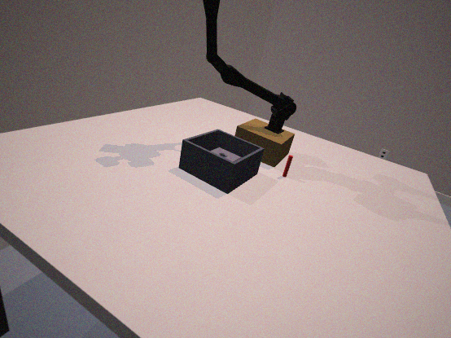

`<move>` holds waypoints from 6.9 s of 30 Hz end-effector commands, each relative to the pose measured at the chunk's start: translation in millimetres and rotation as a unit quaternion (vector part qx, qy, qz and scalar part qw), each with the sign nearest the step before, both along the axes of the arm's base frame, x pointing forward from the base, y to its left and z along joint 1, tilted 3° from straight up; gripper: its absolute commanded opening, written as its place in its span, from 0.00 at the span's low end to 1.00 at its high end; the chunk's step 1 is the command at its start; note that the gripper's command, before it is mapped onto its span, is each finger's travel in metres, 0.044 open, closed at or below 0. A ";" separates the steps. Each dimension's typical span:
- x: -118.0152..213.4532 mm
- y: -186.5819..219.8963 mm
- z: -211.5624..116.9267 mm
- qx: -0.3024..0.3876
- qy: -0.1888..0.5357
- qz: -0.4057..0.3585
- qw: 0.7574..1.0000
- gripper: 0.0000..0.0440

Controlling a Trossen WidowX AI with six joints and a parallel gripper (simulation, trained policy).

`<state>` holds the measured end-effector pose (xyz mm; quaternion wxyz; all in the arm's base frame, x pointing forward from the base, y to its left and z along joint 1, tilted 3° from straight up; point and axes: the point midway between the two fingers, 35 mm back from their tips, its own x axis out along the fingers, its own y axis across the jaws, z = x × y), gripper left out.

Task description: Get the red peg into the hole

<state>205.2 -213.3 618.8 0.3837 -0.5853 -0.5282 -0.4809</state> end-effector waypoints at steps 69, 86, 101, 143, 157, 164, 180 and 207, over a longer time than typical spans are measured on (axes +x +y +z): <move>-68.4 387.8 -268.1 -0.793 -0.292 -0.380 0.377 1.00; -41.2 368.2 -411.6 -0.903 -0.331 -0.177 0.208 1.00; -55.8 349.9 -501.3 -0.927 -0.352 0.021 0.126 1.00; -50.3 352.6 -661.4 -0.925 -0.359 0.102 0.070 0.69; -52.0 346.7 -669.6 -0.925 -0.350 0.139 0.047 0.00; -35.0 350.3 -648.6 -0.927 -0.355 0.119 0.033 0.00; 2.2 341.1 -588.9 -0.936 -0.341 0.083 0.000 0.00; 88.5 258.0 -544.4 -0.973 -0.229 0.028 -0.029 0.00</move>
